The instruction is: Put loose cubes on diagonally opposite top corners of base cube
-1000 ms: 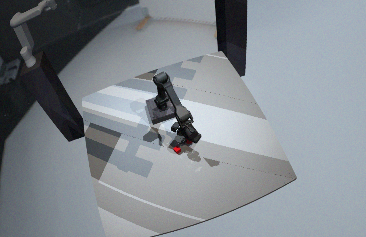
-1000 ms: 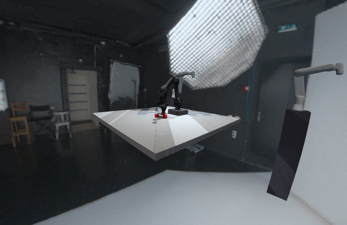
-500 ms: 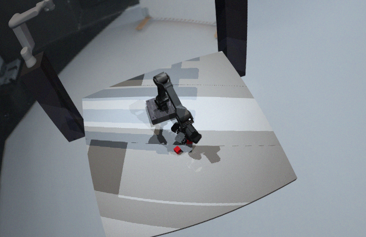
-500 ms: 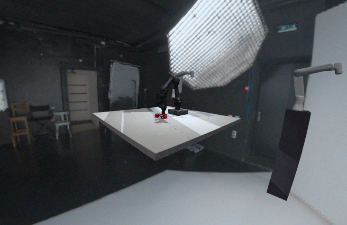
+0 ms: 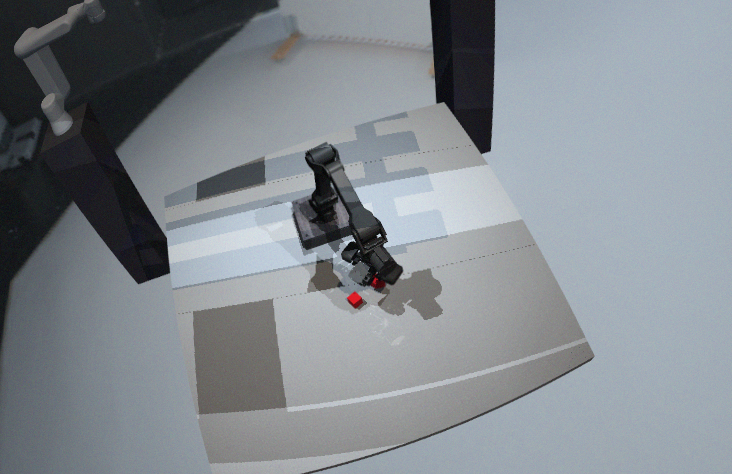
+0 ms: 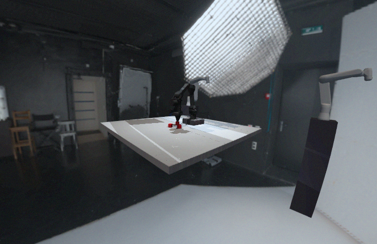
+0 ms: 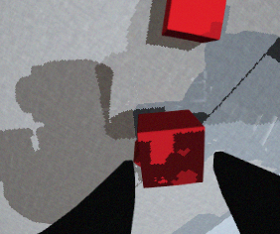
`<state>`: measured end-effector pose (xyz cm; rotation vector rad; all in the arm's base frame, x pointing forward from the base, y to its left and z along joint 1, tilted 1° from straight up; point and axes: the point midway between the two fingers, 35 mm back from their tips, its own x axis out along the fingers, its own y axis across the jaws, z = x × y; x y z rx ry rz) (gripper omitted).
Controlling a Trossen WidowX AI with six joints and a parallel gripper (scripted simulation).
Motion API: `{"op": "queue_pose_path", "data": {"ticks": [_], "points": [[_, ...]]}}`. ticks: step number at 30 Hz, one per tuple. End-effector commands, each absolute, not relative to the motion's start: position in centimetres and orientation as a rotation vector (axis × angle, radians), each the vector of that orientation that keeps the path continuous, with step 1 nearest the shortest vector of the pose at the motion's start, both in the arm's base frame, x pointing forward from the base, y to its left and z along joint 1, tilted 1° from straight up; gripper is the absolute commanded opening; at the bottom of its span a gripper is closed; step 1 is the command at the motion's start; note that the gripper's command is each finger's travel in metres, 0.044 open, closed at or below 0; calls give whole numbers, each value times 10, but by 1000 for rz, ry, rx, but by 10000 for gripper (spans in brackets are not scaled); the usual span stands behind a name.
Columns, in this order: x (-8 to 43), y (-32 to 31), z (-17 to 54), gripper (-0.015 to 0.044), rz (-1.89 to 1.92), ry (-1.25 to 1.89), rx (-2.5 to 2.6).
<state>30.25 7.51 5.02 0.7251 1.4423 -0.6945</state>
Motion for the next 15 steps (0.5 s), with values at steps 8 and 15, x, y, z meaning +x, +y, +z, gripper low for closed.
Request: {"op": "queue_pose_path", "data": {"ticks": [8,15], "points": [[303,75,66,205,-692,1440,727],[316,49,79,265,-758,1415,792]]}}
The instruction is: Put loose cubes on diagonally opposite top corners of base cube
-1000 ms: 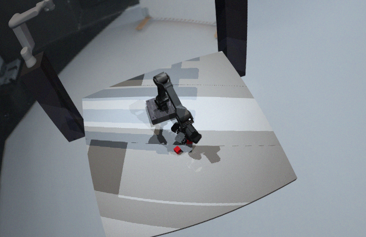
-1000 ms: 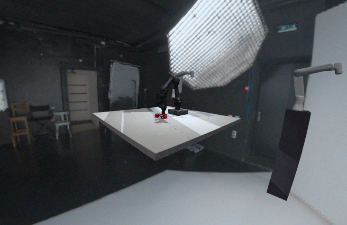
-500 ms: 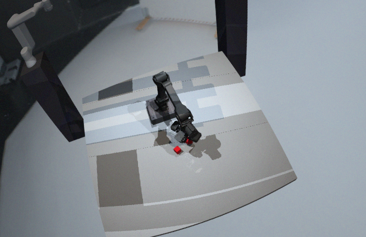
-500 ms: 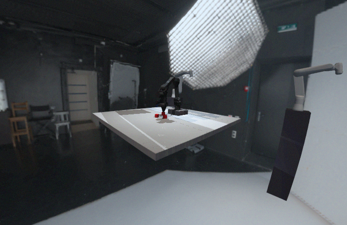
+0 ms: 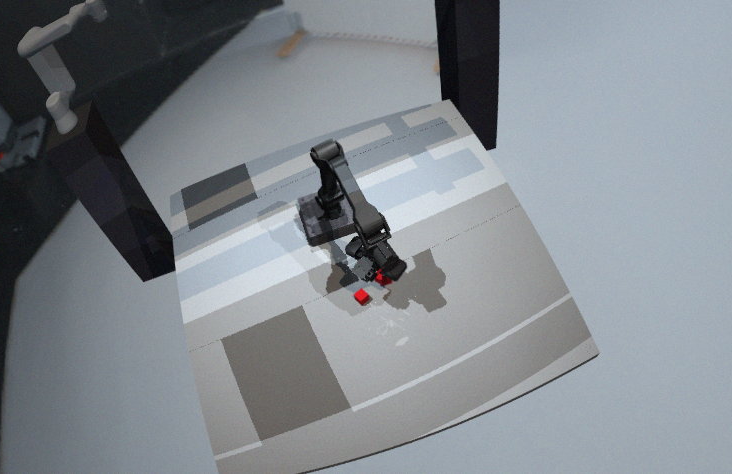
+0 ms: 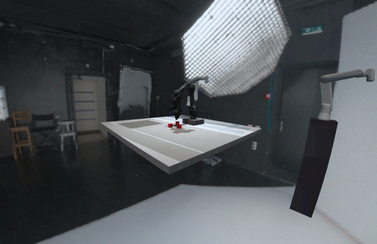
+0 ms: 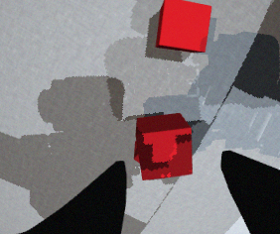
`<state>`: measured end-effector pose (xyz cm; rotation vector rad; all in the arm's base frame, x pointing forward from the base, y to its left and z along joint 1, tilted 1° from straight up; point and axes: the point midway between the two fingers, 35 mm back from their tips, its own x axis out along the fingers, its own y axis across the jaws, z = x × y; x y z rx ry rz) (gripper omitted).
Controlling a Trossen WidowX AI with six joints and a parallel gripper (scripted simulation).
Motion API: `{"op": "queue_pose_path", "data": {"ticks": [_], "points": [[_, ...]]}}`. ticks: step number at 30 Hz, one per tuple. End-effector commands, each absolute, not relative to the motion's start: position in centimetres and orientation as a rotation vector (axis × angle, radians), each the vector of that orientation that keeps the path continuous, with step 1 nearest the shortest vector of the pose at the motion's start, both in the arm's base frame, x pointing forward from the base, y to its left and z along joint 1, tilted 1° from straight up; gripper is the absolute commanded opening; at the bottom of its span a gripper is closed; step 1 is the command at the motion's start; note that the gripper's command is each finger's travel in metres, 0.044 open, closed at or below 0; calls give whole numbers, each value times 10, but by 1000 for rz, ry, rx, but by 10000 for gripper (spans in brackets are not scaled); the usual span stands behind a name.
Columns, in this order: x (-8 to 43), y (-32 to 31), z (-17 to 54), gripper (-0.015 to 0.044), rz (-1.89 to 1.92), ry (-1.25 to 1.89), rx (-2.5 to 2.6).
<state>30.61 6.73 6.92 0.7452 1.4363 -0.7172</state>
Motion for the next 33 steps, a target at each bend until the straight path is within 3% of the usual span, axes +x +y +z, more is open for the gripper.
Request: {"op": "queue_pose_path", "data": {"ticks": [1,11,19,33], "points": [[319,41,84,265,-776,1408,811],[331,-5,108,265,-878,1364,912],[332,-4,49,265,-878,1364,912],[333,-4,30,265,-878,1364,912]]}}
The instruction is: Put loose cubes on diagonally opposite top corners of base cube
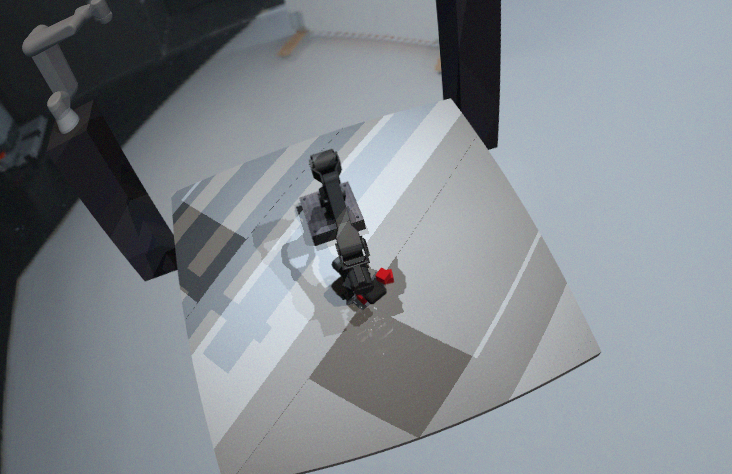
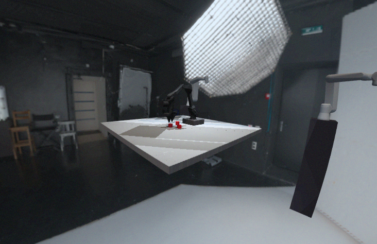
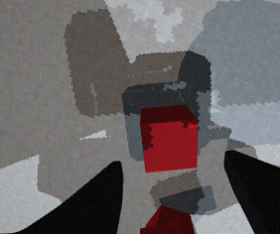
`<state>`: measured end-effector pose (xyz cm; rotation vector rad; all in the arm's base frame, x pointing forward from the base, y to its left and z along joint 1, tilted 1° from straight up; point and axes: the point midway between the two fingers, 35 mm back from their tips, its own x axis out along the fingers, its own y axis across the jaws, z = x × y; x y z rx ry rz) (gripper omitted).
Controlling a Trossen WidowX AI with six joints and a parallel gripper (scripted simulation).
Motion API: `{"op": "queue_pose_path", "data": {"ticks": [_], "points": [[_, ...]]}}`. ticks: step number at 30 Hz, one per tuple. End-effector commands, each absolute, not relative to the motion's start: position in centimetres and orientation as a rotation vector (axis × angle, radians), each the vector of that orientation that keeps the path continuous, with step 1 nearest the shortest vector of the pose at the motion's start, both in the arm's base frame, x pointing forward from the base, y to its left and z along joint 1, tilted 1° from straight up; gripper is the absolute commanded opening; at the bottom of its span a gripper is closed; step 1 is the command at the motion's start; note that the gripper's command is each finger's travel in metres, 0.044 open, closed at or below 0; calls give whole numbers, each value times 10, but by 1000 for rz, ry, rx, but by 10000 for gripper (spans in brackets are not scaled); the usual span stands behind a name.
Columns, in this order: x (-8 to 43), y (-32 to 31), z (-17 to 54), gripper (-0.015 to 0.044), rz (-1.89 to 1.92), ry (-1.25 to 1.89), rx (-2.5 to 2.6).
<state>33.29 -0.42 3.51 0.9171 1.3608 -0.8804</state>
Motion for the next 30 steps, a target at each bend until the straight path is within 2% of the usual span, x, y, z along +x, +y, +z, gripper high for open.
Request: {"op": "queue_pose_path", "data": {"ticks": [1,20,26,30], "points": [[333,-4,28,265,-878,1364,912],[333,-4,0,265,-878,1364,912],[333,-4,0,107,-878,1364,912],[333,-4,0,105,-878,1364,912]]}}
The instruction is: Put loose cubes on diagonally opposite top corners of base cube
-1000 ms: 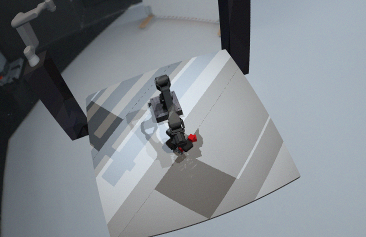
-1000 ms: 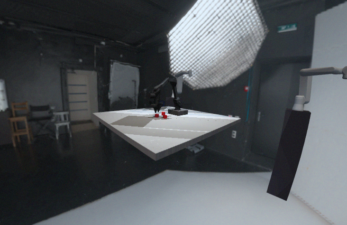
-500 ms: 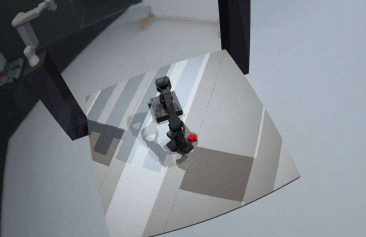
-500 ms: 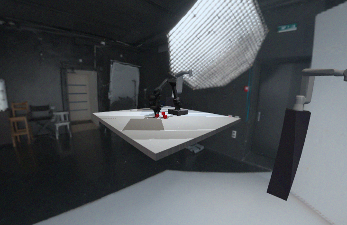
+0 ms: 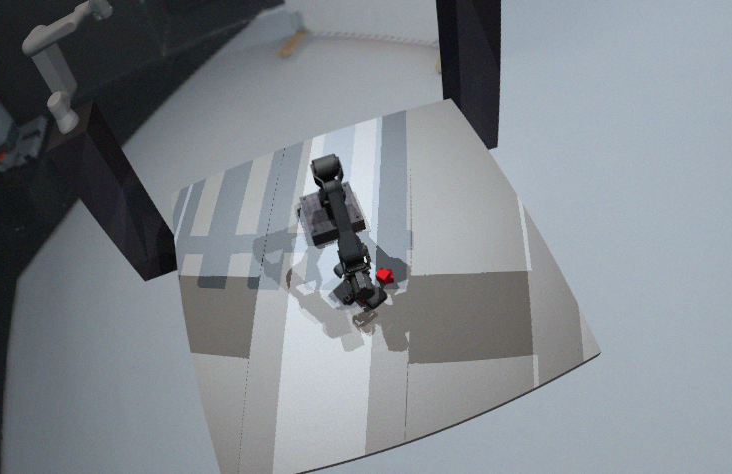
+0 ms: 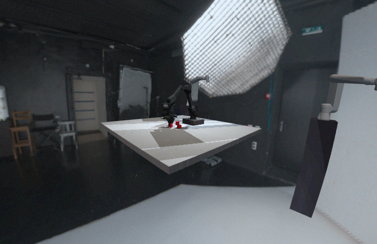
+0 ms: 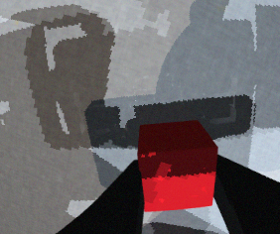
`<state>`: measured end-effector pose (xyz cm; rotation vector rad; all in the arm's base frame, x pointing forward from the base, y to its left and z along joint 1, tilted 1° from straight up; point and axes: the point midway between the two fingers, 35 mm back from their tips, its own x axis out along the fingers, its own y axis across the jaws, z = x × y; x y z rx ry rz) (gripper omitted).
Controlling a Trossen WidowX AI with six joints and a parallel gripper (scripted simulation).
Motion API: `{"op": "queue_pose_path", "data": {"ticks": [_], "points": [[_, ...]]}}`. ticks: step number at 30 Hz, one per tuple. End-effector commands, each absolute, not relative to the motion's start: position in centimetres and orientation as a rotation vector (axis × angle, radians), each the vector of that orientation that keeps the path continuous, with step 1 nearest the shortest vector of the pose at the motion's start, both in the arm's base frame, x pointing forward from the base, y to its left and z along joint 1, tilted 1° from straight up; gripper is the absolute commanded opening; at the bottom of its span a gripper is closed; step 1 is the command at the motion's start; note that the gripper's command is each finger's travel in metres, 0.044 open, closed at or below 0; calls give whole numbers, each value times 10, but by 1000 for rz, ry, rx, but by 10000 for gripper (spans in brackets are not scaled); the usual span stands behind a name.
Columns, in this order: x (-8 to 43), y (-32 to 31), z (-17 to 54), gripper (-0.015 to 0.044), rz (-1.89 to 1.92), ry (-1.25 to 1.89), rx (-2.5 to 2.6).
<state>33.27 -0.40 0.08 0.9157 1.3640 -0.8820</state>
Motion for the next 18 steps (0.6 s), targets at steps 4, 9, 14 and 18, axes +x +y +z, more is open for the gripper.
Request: {"op": "queue_pose_path", "data": {"ticks": [4,9,14,18], "points": [[335,-4,10,105,-878,1364,912],[336,-4,26,105,-878,1364,913],[337,-4,41,105,-878,1364,913],[337,-5,54,105,-878,1364,913]]}}
